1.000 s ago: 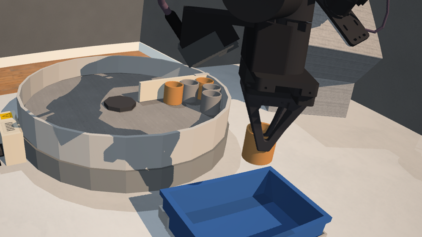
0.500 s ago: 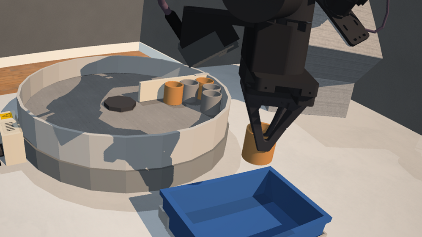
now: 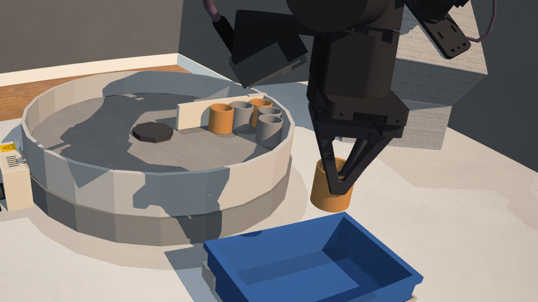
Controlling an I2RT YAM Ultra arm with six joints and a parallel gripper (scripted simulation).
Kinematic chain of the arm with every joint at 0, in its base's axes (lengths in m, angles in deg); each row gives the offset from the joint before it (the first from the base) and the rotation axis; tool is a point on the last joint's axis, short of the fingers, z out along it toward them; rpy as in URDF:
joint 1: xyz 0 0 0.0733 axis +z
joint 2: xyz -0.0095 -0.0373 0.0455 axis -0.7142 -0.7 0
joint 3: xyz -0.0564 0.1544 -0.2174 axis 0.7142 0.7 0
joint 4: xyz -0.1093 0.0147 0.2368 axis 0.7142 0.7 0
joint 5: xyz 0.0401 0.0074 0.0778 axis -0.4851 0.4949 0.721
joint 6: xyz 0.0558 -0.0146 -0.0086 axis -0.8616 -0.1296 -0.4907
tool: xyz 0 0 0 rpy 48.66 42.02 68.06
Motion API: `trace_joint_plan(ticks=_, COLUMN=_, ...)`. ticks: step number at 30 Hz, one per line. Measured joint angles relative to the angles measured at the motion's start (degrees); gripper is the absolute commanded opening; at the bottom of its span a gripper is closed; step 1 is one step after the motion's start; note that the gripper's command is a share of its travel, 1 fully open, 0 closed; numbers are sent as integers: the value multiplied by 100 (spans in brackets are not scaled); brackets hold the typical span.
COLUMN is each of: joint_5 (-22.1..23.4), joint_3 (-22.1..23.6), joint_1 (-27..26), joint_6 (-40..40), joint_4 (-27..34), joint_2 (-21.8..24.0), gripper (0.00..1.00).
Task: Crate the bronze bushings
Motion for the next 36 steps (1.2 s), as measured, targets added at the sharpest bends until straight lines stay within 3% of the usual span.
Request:
trace_joint_plan(ticks=28, joint_5=-15, joint_3=0, joint_1=11, joint_6=-20, joint_4=-4, joint_2=0, gripper=0)
trace_joint_plan(ticks=36, joint_5=-85, joint_3=83, joint_1=225, joint_6=-142, joint_4=-306, joint_2=-164, gripper=0)
